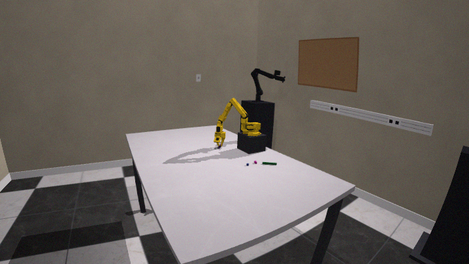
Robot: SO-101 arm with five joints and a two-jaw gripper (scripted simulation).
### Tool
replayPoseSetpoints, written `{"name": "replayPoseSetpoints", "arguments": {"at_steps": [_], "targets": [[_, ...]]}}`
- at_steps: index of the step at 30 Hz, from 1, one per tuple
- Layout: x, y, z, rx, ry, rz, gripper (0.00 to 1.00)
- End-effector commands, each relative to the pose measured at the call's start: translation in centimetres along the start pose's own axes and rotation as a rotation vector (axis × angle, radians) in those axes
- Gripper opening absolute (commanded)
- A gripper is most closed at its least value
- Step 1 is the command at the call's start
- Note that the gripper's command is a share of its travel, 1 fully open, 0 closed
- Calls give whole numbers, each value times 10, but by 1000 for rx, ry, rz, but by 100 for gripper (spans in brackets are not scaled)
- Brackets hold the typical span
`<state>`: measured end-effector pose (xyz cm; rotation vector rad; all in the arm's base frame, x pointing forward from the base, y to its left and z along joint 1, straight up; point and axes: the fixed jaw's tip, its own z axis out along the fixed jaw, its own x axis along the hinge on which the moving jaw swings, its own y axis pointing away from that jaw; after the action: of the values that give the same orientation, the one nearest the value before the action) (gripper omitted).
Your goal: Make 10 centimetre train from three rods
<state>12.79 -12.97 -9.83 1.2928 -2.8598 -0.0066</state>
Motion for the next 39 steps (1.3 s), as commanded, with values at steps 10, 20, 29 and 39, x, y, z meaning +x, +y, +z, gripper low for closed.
{"name": "replayPoseSetpoints", "arguments": {"at_steps": [10, 20, 29, 39], "targets": [[2, 0, 1, -2, -2, 4, 8], [2, 0, 1, -2, -2, 4, 13], [2, 0, 1, -2, -2, 4, 17], [2, 1, 1, -2, -2, 4, 17]]}}
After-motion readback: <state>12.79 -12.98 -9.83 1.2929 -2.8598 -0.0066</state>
